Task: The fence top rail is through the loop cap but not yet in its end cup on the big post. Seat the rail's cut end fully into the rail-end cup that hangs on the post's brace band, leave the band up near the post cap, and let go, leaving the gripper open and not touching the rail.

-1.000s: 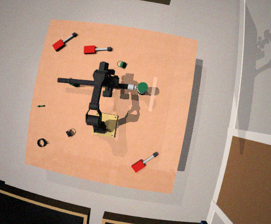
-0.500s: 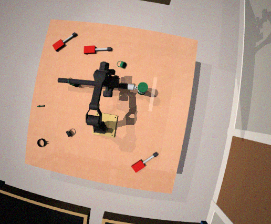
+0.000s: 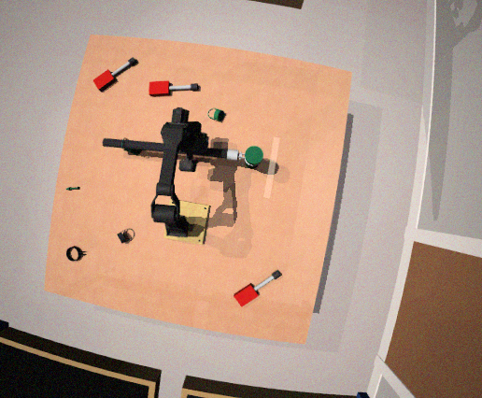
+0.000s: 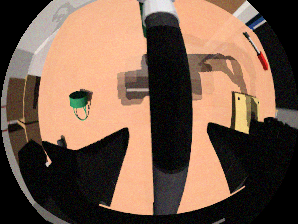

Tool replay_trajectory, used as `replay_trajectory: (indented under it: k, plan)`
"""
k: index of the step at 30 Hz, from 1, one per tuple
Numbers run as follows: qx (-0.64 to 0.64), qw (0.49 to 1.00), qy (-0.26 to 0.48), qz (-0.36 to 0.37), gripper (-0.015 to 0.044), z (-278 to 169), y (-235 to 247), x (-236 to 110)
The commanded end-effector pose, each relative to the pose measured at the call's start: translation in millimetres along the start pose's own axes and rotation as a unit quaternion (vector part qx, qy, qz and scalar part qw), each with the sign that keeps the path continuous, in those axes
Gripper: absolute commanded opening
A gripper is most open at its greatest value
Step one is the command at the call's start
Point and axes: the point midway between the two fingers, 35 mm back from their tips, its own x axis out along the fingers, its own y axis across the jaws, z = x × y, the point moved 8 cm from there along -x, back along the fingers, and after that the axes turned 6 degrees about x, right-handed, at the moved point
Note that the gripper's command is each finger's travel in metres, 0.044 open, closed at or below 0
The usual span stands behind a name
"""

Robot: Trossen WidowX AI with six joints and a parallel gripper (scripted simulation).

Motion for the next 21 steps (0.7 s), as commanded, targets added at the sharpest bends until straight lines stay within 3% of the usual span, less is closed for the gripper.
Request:
replay_trajectory:
  k: [1,9,15,21]
  plan:
    - [0.001,1.000,0.002,0.001,0.0440,-8.6,-0.8,-14.9]
    - [-0.004,1.000,0.000,0.005,0.0440,-17.1,-3.0,-31.7]
    - [-0.024,1.000,0.001,0.019,0.0440,-17.1,-7.7,-67.5]
    - [-0.025,0.999,0.001,0.019,0.0440,-17.1,-8.1,-69.4]
